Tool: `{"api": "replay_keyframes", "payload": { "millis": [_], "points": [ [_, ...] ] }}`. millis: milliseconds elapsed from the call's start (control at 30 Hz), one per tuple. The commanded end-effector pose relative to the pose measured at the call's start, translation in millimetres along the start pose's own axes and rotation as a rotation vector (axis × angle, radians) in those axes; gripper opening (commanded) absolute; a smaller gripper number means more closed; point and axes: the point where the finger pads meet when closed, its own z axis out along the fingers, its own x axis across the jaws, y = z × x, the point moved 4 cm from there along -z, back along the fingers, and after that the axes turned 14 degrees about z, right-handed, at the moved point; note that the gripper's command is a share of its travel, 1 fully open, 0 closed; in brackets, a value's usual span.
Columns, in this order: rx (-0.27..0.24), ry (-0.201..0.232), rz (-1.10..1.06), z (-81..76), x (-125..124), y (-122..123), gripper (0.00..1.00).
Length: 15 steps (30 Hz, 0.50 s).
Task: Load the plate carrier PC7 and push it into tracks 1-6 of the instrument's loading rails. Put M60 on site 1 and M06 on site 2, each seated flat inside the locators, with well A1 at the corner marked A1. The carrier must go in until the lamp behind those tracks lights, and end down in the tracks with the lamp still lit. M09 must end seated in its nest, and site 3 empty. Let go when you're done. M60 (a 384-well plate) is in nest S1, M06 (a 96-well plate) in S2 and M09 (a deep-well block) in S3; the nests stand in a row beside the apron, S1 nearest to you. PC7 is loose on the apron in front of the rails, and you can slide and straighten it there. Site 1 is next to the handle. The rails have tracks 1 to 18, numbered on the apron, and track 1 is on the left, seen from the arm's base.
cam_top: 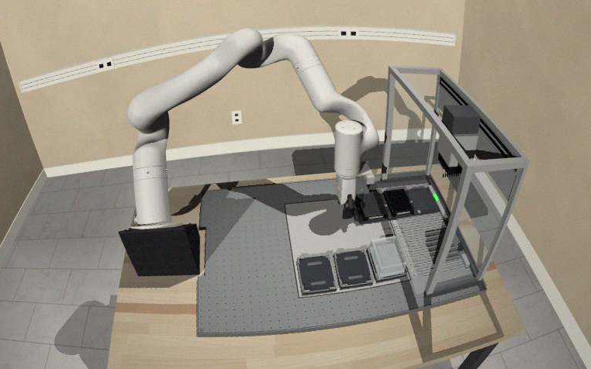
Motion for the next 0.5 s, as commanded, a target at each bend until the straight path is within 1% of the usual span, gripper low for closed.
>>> {"api": "replay_keyframes", "payload": {
  "millis": [0, 333, 400, 467],
  "points": [
    [0.002, -0.001, -0.001, -5.8, -0.4, -0.8, 0.82],
    [0.002, 0.000, -0.001, -22.5, -0.4, -0.8, 0.82],
    [0.002, 0.000, -0.001, -22.5, -0.4, -0.8, 0.82],
    [0.002, 0.000, -0.001, -25.8, -0.4, -0.8, 0.82]
  ]
}}
